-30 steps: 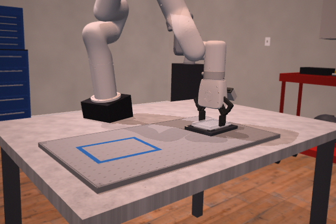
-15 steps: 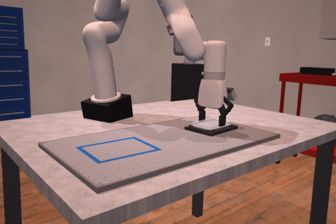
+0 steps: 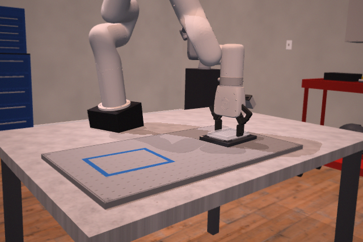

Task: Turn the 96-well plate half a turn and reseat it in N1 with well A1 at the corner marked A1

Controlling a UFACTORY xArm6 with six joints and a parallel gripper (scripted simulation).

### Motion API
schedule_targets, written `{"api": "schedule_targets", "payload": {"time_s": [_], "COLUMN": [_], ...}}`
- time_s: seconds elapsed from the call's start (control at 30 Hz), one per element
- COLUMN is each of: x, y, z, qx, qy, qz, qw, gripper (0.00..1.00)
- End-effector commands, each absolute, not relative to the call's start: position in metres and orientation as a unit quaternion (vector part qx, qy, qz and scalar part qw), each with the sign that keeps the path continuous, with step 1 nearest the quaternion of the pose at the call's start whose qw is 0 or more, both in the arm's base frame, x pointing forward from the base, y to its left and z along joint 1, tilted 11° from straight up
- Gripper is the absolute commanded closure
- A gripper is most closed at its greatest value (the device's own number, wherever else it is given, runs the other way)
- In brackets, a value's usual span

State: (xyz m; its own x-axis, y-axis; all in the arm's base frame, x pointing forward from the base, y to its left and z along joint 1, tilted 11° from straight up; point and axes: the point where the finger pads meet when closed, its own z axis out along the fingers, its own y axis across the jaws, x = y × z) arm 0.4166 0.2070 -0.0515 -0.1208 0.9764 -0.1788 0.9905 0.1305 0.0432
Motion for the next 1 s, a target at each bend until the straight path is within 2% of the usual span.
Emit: {"api": "schedule_targets", "payload": {"time_s": [0.0, 0.97], "x": [0.418, 0.417], "y": [0.208, 0.210], "z": [-0.050, -0.039], "qx": [0.658, 0.658], "qy": [0.747, 0.747], "qz": [-0.041, -0.041], "qw": [0.082, 0.082], "gripper": [1.00, 1.00]}}
